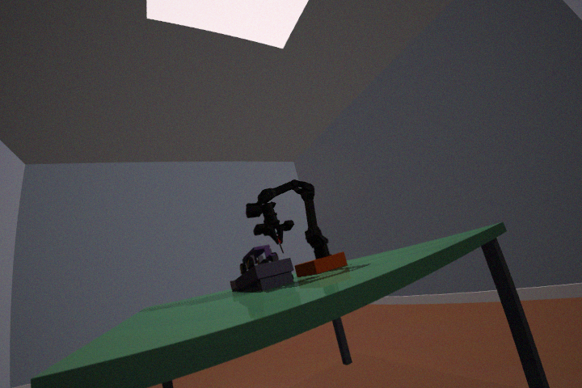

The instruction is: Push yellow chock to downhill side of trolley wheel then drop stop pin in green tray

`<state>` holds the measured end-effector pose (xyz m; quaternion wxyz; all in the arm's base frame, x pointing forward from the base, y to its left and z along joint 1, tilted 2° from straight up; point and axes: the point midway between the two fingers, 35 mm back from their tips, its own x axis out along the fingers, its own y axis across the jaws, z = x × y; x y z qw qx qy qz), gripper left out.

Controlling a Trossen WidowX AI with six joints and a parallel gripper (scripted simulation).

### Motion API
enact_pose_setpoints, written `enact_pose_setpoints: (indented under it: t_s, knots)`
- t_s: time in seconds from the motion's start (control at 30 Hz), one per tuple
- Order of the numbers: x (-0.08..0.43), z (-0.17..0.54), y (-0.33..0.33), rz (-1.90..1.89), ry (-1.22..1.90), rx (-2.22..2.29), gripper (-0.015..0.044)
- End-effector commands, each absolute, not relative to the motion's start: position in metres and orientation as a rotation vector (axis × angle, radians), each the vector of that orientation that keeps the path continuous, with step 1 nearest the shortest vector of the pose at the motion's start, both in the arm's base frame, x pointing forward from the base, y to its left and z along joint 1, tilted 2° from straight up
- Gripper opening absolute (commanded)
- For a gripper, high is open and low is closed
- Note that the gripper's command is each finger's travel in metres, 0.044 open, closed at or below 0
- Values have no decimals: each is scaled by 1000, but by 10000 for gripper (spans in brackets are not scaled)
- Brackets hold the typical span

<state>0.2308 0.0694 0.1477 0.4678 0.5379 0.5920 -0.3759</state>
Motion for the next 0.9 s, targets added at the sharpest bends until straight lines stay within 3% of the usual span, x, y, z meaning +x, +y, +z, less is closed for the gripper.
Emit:
enact_pose_setpoints:
  t_s: [0.0,0.87]
  knots:
    - [232,144,56,-922,1460,1318,0]
    - [242,124,-41,-929,1453,1310,0]
